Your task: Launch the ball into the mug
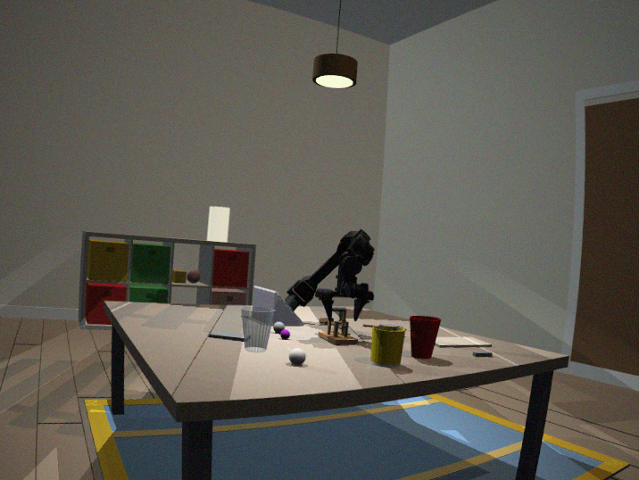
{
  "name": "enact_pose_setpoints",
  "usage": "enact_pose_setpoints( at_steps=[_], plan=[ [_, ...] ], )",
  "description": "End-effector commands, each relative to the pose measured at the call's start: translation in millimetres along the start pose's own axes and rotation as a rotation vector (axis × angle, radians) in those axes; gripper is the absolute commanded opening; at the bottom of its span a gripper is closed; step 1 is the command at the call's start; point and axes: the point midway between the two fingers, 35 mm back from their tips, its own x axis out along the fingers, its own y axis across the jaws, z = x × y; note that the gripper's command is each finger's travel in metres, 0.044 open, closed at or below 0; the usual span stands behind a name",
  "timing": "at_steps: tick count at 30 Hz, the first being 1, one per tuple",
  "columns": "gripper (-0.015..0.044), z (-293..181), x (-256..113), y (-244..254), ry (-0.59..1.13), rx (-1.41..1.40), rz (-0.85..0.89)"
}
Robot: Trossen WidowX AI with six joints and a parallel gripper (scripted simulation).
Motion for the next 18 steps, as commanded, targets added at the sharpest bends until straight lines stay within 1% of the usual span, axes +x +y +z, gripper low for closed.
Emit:
enact_pose_setpoints(
  at_steps=[1, 18],
  plan=[
    [0.044, -0.4, 7.3, 0.7, 0.001, 0.006, 0.004],
    [0.044, -1.0, 34.9, 1.2, 0.001, 0.006, 0.006]
  ],
)
